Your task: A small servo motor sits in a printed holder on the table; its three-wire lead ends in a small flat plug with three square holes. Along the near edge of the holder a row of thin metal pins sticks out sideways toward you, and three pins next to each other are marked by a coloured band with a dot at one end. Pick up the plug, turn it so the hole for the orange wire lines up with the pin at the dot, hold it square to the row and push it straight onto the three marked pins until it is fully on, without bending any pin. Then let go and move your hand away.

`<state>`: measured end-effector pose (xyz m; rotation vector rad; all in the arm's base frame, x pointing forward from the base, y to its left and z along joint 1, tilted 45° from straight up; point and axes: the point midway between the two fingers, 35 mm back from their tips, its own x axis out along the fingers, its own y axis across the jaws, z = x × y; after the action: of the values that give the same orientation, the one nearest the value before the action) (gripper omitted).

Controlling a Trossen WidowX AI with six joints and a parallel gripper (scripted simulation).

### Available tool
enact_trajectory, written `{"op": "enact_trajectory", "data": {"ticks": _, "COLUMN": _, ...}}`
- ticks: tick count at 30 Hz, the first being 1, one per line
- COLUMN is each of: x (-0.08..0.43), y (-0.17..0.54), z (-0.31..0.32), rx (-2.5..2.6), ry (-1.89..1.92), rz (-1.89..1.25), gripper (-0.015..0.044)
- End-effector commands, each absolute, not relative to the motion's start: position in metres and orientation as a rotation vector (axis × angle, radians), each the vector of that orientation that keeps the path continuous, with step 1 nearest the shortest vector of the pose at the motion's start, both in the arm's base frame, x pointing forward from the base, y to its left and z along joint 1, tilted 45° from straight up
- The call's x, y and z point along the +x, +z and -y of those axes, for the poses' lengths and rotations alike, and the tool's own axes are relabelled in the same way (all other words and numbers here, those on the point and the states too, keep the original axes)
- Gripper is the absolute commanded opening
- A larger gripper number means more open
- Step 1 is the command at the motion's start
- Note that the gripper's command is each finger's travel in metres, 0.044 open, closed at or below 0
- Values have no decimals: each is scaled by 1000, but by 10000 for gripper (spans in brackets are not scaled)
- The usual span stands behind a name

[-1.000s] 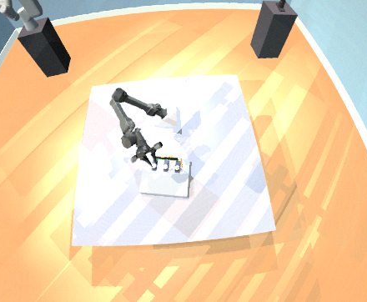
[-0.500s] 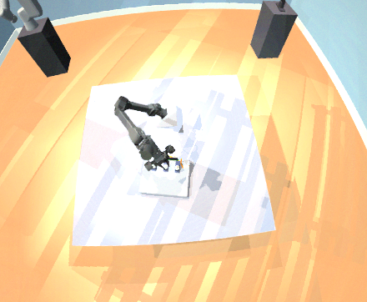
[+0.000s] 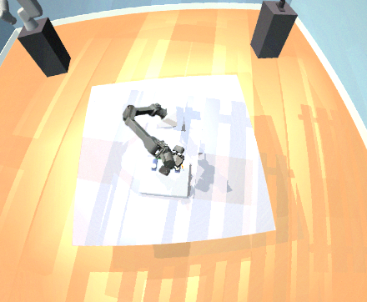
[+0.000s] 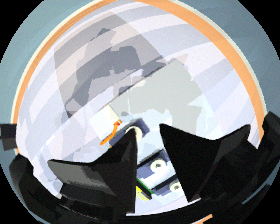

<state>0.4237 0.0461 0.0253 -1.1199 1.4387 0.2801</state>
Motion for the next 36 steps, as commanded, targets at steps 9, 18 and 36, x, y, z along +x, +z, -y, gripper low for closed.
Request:
{"op": "enact_trajectory", "data": {"ticks": 9, "x": 411, "y": -26, "z": -53, "rx": -1410, "ry": 453, "rz": -1674, "gripper": 115}}
{"op": "enact_trajectory", "data": {"ticks": 18, "x": 400, "y": -55, "z": -55, "rx": -1592, "ry": 583, "rz": -1813, "gripper": 115}}
{"op": "enact_trajectory", "data": {"ticks": 36, "x": 398, "y": -76, "z": -35, "rx": -1592, "ry": 582, "rz": -1813, "gripper": 115}}
